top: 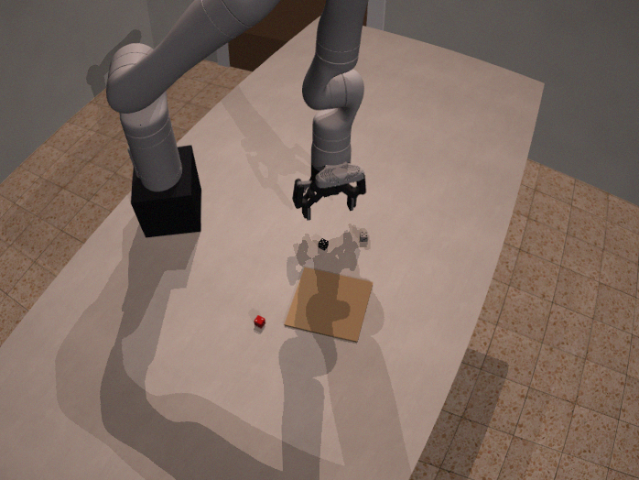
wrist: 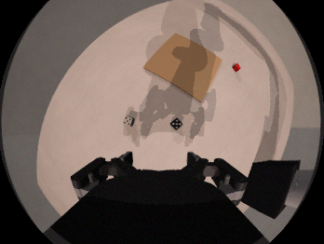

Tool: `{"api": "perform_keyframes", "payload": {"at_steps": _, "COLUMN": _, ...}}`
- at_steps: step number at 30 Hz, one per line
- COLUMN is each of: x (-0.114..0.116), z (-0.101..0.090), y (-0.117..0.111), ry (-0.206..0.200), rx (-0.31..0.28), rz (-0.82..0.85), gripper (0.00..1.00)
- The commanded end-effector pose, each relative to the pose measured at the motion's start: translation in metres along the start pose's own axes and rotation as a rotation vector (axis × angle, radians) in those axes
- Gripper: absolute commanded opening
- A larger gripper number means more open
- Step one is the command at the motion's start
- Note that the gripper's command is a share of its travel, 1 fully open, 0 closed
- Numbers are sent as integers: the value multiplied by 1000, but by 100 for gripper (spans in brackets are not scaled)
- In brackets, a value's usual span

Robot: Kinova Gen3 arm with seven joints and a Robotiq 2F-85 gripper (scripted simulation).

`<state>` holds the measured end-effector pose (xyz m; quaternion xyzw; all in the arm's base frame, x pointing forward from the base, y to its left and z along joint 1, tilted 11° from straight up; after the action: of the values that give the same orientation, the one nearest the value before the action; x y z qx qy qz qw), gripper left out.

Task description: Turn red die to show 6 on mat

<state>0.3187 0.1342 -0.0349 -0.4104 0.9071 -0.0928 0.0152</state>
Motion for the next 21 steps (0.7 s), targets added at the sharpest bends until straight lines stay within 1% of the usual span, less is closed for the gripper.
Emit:
{"api": "perform_keyframes", "payload": {"at_steps": 1, "x": -18, "z": -2, "y": 3, "ry": 2, "rx": 3, "rz": -20, "gripper": 100}}
{"api": "perform_keyframes", "payload": {"at_steps": 2, "x": -23, "z": -2, "y": 2, "ry": 2, "rx": 3, "rz": -20, "gripper": 100}}
{"api": "perform_keyframes", "payload": {"at_steps": 4, "x": -23, "z": -2, "y": 2, "ry": 2, "rx": 3, "rz": -20, "gripper": 100}}
{"api": "perform_keyframes", "payload": {"at_steps": 9, "x": -43, "z": -2, "y": -1, "ry": 2, "rx": 3, "rz": -20, "gripper": 100}}
{"api": "perform_keyframes", "payload": {"at_steps": 13, "x": -54, "z": -2, "y": -3, "ry": 2, "rx": 3, "rz": -20, "gripper": 100}}
{"api": "perform_keyframes", "payload": {"at_steps": 21, "x": -59, "z": -2, "y": -4, "ry": 2, "rx": 3, "rz": -20, "gripper": 100}}
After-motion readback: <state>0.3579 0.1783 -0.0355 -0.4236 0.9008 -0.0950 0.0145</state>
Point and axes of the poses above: the point where the finger pads meet when closed, its own z axis out along the fingers, its own x axis across the jaws, y = z × x, the point moved 6 cm from there along -z, back along the fingers, and after that the axes turned 6 degrees about -z, right-handed, at the moved point
